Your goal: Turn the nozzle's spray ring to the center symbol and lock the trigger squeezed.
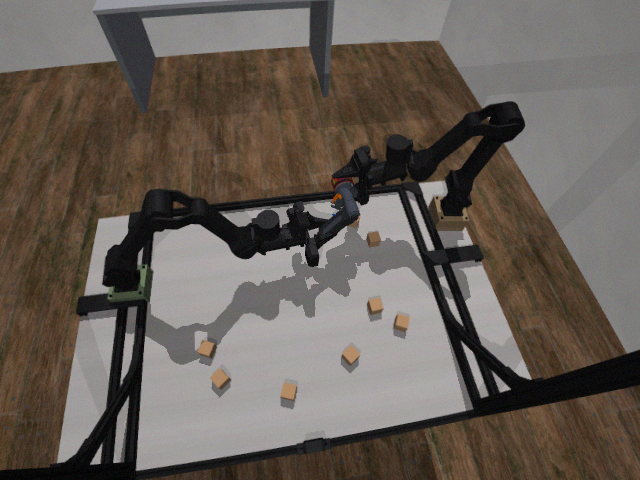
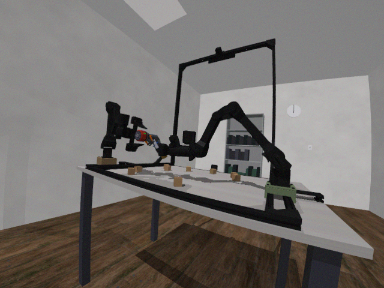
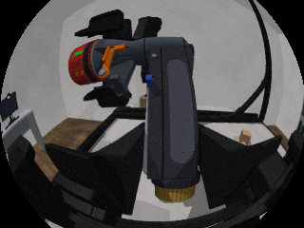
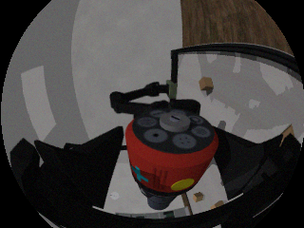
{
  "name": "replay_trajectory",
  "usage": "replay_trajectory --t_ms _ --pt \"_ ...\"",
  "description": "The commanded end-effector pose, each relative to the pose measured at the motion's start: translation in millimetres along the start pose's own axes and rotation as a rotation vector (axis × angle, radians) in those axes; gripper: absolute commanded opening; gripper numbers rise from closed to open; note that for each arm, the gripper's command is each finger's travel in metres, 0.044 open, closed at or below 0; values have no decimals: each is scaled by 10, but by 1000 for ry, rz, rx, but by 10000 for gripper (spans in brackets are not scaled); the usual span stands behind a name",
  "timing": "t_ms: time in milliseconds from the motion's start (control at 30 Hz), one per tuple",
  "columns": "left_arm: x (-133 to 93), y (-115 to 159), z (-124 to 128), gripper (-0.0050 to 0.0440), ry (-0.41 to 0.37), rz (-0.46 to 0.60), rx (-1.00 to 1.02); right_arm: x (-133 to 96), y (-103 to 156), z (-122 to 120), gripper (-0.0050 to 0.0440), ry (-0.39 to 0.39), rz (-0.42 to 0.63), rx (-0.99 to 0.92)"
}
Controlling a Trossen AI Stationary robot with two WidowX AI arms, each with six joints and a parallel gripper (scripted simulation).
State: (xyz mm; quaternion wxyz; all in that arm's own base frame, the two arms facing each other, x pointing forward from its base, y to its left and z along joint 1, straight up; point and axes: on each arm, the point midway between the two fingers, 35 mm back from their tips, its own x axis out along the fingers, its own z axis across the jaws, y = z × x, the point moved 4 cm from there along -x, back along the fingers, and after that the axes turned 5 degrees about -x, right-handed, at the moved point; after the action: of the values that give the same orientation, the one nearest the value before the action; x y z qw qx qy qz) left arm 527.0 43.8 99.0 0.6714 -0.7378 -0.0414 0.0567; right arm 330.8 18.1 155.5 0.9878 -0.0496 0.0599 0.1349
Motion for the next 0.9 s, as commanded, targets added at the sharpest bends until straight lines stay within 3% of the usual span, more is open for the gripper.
replay_trajectory --t_ms 0,700,767,867 --pt "13 -85 -10 0 1 -28 5 58 -6 36 400 -10 -4 1" --pt "13 -85 -10 0 1 -28 5 58 -6 36 400 -10 -4 1" --pt "13 -85 -10 0 1 -28 5 53 0 27 352 -5 3 -2" --pt "13 -85 -10 0 1 -28 5 57 -8 41 332 -5 3 -2"
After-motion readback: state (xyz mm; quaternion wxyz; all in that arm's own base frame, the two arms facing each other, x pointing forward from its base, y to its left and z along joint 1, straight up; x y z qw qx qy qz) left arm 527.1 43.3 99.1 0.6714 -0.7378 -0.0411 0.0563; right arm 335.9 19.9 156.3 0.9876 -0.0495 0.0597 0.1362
